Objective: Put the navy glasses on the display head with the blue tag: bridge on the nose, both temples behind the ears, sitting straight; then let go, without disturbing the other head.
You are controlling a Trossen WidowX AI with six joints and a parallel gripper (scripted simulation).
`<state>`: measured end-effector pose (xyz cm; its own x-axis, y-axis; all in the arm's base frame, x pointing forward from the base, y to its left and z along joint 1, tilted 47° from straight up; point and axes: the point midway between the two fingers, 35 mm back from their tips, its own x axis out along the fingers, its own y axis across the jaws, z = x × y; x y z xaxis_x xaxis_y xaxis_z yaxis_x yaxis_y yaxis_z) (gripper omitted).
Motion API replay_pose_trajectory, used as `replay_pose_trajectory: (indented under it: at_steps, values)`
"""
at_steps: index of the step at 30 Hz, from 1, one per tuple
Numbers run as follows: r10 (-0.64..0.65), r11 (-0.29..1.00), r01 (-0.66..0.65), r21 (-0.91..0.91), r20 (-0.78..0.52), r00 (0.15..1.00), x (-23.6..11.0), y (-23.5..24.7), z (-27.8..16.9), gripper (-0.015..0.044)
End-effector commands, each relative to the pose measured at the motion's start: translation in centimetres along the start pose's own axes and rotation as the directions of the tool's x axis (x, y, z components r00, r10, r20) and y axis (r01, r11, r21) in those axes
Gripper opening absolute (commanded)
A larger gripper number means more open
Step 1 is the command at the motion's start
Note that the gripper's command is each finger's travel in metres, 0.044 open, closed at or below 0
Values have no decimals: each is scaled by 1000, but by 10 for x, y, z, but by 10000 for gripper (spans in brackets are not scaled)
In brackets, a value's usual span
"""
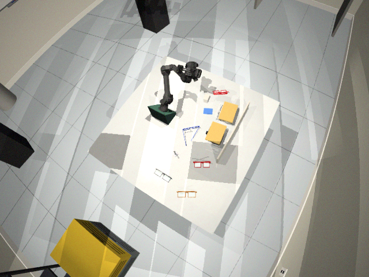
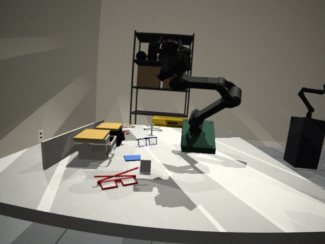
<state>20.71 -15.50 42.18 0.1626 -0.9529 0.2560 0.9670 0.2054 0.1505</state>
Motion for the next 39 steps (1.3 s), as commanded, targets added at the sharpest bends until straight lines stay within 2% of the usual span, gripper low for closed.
replay_pose_trajectory:
  at_steps: [1, 8, 11, 17, 22, 26, 30, 34, 39]
  values:
    - [0, 1000, 0, 0, 0, 1000, 0, 0, 0, 426]
    - [0, 1000, 0, 0, 0, 1000, 0, 0, 0, 440]
    - [65, 998, -64, -7, 10, 998, 2, 19, -8, 361]
    - [339, 940, -340, -6, -63, 939, 0, 94, -61, 204]
    - [504, 859, -511, 39, -244, 829, -13, 138, -130, 200]
    - [582, 800, -584, 138, -415, 699, -30, 158, -185, 200]
    - [600, 771, -579, 263, -604, 525, -55, 165, -244, 200]
    - [547, 796, -478, 372, -779, 305, -88, 158, -301, 200]
    - [398, 891, -235, 388, -917, -7, -137, 130, -359, 200]
